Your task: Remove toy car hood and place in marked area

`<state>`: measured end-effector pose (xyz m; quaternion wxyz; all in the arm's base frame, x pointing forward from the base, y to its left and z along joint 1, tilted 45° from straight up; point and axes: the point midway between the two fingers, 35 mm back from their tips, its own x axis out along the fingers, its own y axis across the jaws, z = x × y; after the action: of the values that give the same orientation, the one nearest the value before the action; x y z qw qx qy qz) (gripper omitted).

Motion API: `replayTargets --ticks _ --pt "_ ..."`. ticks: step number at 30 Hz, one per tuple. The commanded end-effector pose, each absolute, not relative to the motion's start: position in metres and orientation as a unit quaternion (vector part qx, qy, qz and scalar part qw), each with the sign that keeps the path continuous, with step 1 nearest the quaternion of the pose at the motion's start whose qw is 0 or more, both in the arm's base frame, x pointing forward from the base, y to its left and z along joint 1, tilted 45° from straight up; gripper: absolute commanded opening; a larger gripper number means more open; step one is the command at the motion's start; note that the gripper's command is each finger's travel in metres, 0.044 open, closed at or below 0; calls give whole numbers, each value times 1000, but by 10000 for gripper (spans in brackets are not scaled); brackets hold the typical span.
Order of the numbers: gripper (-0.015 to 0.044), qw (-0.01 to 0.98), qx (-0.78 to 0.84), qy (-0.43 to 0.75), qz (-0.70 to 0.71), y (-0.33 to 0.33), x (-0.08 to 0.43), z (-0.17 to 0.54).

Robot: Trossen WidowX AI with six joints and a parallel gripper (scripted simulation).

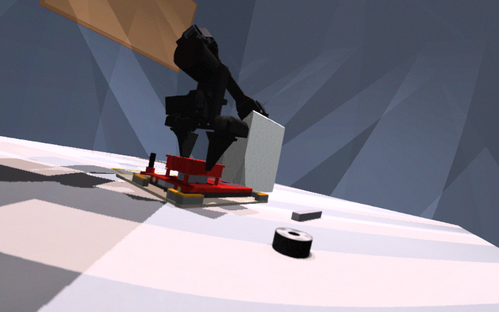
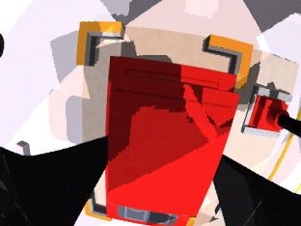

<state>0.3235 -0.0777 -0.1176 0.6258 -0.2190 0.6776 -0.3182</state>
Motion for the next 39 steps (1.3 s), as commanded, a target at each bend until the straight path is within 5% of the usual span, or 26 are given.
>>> replayTargets --ticks 1,22,39 --pt "0 629 -217 676 -318 -74 326 -115" --pt "0 629 -216 676 -317 -38 332 -78" --pt "0 630 -214 679 -310 -99 324 -21"
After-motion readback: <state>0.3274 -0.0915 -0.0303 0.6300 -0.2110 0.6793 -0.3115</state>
